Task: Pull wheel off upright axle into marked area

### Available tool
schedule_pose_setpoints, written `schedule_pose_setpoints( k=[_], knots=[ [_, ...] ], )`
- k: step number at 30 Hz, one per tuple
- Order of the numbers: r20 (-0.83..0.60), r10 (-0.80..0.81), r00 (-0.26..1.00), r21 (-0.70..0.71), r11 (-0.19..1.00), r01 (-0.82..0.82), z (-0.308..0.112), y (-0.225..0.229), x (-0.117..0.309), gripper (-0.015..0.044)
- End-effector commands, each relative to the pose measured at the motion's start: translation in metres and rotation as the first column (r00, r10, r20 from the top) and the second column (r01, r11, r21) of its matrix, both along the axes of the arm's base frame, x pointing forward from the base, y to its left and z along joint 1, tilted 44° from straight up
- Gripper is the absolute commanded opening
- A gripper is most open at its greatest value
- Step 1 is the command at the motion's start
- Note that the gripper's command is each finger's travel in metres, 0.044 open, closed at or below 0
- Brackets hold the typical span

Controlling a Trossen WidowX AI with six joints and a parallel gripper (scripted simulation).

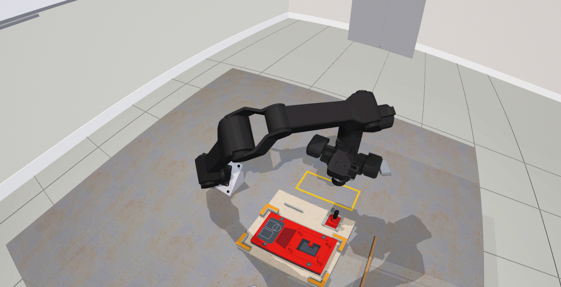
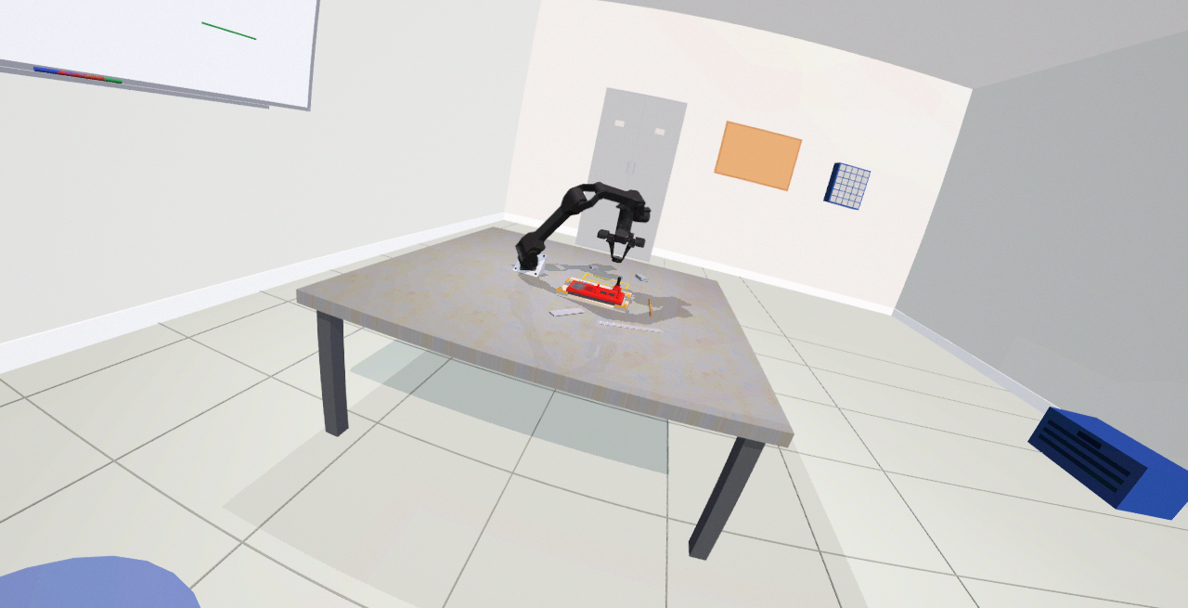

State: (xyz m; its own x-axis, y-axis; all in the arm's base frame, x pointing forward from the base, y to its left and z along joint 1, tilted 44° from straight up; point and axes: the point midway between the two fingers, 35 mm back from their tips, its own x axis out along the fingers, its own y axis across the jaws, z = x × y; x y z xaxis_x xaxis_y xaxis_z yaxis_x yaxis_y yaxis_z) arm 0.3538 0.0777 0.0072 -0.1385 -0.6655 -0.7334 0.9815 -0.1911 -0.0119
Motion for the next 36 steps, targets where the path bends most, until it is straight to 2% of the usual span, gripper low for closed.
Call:
schedule_pose_setpoints(
  k=[1, 6, 13, 24, 36],
  knots=[
    [-0.014, -0.009, 1.0, -0.004, 1.0, 0.009, -0.016, 0.015, -0.011, 0.0],
    [-0.015, -0.011, 1.0, -0.007, 1.0, 0.011, -0.028, 0.031, -0.022, 0.0],
    [-0.015, -0.011, 1.0, -0.007, 1.0, 0.011, -0.032, 0.029, -0.023, 0.0],
    [-0.015, -0.011, 1.0, -0.007, 1.0, 0.011, -0.049, 0.013, -0.025, 0.0],
    [-0.014, -0.011, 1.0, -0.009, 1.0, 0.011, -0.092, -0.027, -0.034, 0.0]
  ],
)
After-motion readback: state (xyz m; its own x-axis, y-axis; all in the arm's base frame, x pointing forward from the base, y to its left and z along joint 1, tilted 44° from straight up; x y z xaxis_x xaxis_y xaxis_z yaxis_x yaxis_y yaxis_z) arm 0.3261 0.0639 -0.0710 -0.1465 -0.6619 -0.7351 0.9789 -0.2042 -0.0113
